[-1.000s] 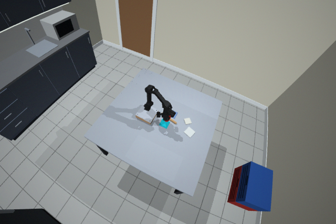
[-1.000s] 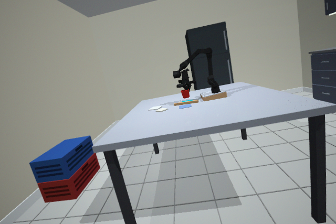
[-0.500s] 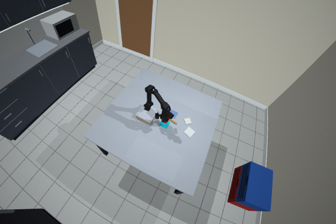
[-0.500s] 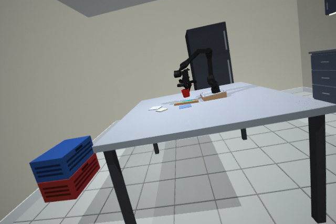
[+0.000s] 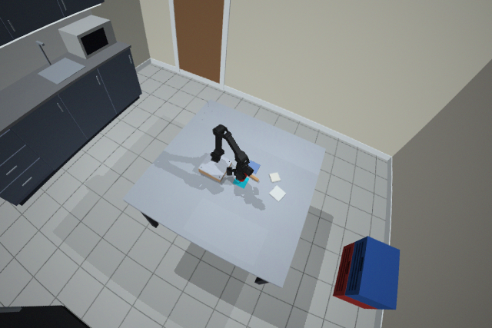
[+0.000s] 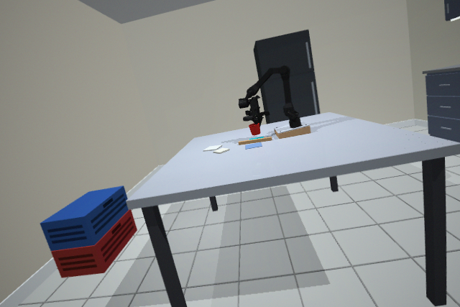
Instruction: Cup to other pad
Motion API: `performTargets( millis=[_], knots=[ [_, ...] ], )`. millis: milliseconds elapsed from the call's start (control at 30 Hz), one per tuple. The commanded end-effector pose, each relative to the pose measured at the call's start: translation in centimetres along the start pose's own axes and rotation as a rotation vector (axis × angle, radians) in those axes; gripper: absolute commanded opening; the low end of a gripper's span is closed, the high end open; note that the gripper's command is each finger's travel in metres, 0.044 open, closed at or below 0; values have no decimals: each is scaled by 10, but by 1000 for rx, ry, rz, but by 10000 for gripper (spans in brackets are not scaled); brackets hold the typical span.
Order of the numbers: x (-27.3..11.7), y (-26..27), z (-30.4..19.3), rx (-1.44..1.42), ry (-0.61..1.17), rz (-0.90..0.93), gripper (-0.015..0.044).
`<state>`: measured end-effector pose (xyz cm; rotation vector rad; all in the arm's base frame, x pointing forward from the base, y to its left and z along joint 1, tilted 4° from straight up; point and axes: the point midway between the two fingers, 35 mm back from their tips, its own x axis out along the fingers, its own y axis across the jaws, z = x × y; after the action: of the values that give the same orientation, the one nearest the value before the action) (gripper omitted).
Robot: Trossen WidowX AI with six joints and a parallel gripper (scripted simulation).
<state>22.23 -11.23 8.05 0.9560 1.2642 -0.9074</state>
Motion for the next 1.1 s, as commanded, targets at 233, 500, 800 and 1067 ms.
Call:
performTargets(
  millis=[233, 500, 800, 1067],
  knots=[
    [16, 0, 1, -3, 1, 4, 0],
    [27, -1, 1, -3, 1, 4, 0],
    [28, -2, 1, 0, 0, -1, 0],
    [28, -2, 1, 0, 0, -1, 26]
  ],
)
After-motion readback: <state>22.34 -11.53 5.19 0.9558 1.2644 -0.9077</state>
